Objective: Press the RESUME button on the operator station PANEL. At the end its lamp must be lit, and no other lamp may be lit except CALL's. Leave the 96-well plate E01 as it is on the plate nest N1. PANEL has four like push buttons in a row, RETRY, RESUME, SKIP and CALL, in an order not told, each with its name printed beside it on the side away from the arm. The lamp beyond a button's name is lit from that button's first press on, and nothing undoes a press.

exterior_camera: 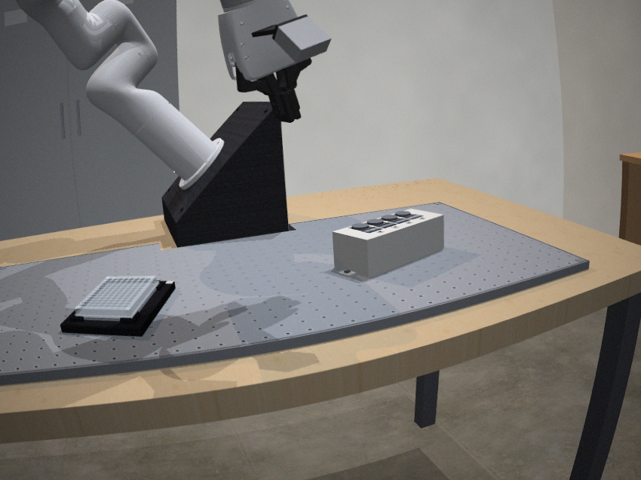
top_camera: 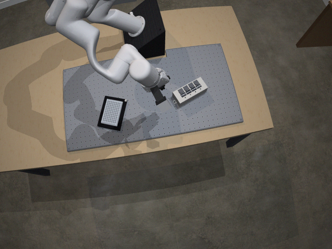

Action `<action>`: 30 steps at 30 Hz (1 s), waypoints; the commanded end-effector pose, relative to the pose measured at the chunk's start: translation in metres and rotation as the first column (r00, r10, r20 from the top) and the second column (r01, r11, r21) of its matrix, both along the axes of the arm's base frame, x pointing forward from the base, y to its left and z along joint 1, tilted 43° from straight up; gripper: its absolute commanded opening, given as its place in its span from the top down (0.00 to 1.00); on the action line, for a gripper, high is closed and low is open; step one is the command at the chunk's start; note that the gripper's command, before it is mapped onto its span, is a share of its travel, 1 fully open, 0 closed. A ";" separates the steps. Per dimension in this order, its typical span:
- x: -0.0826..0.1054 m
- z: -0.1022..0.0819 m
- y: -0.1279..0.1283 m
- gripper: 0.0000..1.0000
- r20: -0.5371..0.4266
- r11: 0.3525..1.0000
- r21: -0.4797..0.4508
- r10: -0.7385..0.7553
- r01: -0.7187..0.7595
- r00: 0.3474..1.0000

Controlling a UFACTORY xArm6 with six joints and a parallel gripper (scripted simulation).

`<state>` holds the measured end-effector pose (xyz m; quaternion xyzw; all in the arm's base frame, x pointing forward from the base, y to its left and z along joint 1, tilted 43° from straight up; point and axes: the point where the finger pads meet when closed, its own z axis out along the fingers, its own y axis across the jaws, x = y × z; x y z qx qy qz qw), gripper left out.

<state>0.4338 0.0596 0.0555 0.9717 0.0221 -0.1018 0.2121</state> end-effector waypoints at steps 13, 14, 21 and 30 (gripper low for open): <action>-0.003 -0.057 0.020 1.00 -0.010 0.994 -0.100 0.049 -0.050 0.999; -0.003 -0.057 0.020 1.00 -0.010 0.994 -0.100 0.049 -0.050 0.999; -0.009 -0.085 0.028 1.00 -0.014 0.986 -0.148 0.078 -0.079 0.997; -0.016 -0.113 0.036 1.00 -0.017 0.975 -0.193 0.111 -0.112 0.994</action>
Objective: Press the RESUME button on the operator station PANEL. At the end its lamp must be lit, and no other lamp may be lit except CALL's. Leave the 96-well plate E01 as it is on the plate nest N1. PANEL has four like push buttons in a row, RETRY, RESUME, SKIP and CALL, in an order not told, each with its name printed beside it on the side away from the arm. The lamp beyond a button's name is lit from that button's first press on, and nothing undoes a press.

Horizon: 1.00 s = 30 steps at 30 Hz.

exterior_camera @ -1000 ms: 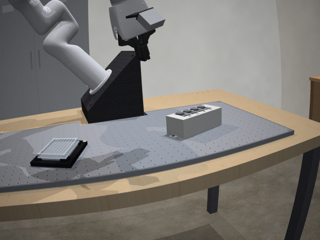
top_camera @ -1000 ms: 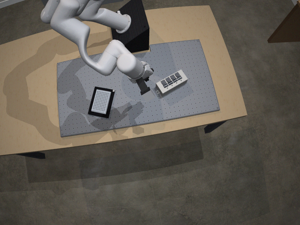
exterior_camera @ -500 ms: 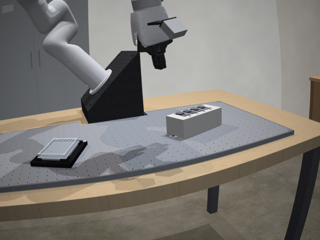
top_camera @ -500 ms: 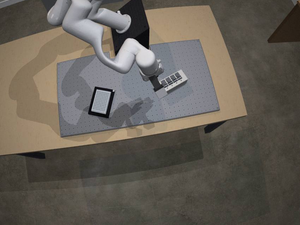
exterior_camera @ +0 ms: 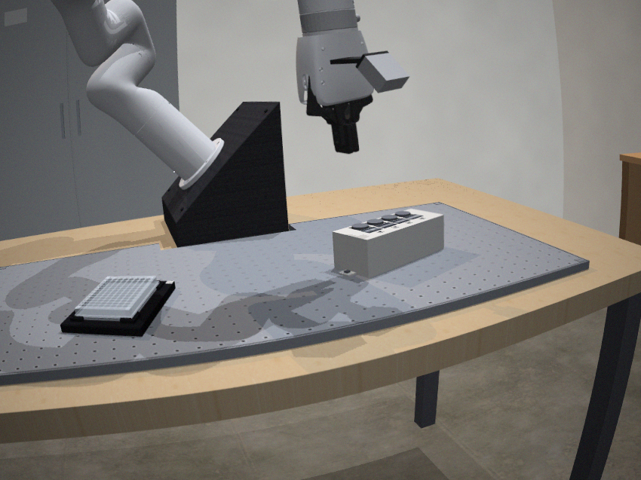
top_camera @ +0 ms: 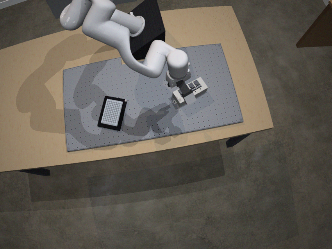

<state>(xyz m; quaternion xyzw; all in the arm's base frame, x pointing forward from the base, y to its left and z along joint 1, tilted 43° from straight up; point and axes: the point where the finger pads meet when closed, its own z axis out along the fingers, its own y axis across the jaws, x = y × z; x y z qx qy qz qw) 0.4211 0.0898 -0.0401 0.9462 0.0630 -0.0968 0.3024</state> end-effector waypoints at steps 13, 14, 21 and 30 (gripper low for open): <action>-0.015 -0.056 0.015 1.00 0.008 0.991 -0.100 0.086 -0.085 0.996; -0.017 -0.060 0.016 1.00 0.008 0.991 -0.100 0.086 -0.085 0.996; -0.023 -0.075 0.019 1.00 0.008 0.991 -0.100 0.086 -0.085 0.996; -0.023 -0.079 0.015 1.00 0.008 0.991 -0.100 0.086 -0.085 0.996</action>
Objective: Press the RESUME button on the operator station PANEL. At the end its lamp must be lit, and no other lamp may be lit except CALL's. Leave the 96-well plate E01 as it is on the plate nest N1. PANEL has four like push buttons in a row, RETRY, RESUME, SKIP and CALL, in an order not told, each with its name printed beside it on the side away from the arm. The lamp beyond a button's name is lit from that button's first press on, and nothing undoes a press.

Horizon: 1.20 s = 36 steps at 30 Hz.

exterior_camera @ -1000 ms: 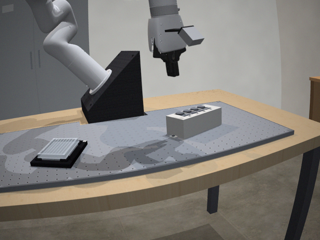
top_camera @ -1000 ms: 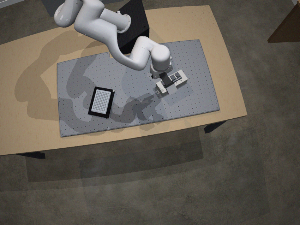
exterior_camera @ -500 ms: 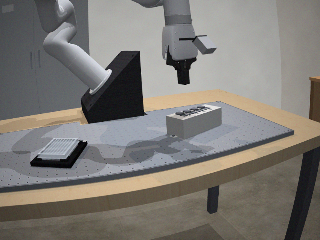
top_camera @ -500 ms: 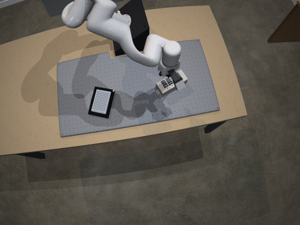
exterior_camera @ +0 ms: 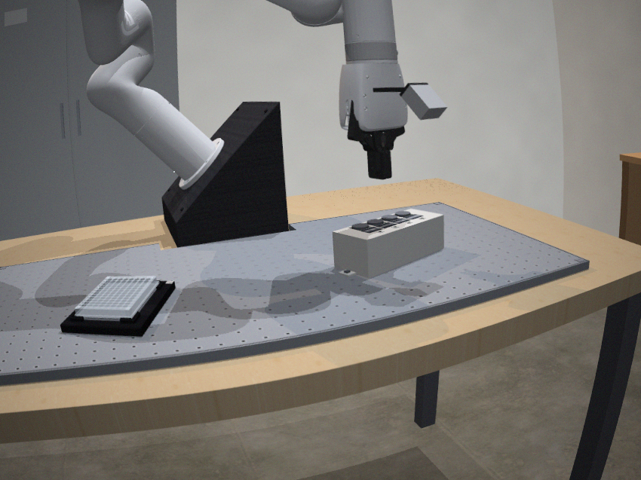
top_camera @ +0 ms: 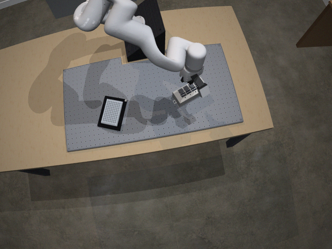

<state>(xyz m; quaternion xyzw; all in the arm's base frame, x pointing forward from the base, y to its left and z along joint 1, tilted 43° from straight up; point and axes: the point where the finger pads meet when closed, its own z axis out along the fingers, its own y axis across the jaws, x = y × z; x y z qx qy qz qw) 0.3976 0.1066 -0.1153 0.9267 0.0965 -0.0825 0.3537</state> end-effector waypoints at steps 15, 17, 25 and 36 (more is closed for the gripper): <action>-0.001 -0.019 -0.016 1.00 0.003 1.000 0.001 0.002 -0.002 1.000; -0.002 -0.022 -0.018 1.00 0.003 1.000 0.001 0.002 -0.002 1.000; -0.002 -0.022 -0.018 1.00 0.003 1.000 0.001 0.002 -0.002 1.000; -0.002 -0.022 -0.018 1.00 0.003 1.000 0.001 0.002 -0.002 1.000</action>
